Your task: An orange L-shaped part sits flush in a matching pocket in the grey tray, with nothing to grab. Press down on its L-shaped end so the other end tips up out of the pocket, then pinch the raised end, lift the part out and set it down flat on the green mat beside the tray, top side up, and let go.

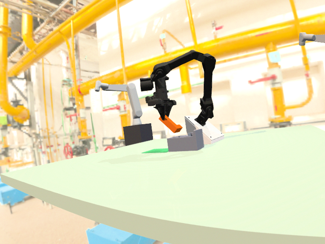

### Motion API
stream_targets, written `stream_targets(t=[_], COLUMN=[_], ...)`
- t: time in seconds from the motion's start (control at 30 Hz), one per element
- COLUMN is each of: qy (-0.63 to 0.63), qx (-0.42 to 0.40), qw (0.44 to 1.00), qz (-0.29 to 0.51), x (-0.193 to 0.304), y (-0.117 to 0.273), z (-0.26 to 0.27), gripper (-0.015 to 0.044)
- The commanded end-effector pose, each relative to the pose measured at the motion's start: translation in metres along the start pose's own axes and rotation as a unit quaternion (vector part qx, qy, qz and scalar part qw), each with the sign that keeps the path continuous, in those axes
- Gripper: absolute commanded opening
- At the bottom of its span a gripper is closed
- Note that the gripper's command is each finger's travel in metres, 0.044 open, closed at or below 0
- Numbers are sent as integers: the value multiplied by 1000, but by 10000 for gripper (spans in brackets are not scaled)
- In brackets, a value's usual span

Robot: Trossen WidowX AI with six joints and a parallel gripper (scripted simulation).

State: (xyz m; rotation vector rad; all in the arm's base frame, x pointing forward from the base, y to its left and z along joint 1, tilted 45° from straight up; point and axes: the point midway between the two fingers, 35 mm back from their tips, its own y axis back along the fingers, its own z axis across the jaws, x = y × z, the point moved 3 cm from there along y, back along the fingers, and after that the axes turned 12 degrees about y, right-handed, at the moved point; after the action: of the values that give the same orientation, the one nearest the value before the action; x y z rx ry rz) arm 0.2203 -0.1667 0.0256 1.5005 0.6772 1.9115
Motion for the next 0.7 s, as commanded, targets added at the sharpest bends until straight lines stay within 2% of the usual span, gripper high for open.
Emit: stream_targets(t=[0.0, 0.43, 0.67], qy=[0, 0, 0], qx=[2, 2, 2], qw=[1000, 1000, 1000], qz=[-1, -3, -3], x=[-17, -75, -80], y=[0, 1, -1], z=[-6, -25, -27], gripper=[0, 0, 0])
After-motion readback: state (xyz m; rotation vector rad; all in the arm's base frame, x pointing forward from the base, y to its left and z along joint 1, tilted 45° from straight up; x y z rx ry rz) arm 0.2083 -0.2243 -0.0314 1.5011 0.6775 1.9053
